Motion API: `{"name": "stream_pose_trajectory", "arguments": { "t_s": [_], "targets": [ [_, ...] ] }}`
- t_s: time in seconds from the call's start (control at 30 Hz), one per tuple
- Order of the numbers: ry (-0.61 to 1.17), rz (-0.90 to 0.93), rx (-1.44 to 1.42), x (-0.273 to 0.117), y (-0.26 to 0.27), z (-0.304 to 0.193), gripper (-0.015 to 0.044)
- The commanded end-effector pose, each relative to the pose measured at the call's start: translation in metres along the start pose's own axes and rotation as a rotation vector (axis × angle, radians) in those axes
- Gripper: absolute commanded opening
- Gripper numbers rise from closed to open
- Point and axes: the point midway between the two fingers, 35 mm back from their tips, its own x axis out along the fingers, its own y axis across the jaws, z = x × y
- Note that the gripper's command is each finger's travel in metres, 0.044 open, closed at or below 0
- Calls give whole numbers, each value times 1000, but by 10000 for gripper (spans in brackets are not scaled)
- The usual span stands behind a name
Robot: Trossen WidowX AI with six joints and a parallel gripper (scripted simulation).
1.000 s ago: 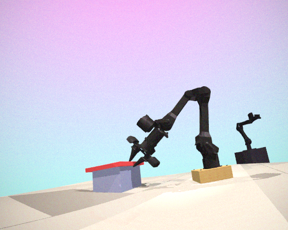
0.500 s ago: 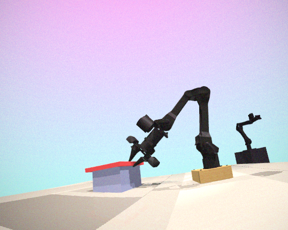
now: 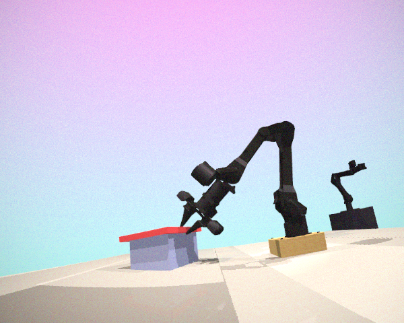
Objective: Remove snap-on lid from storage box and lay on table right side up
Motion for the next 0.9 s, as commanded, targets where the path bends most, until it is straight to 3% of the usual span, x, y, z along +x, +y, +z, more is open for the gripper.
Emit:
{"name": "stream_pose_trajectory", "arguments": {
  "t_s": [0.0, 0.87],
  "targets": [
    [0, -2, -2, 1, 0, 0, 0],
    [2, 4, -4, -14, 20, 0, 0]
  ]
}}
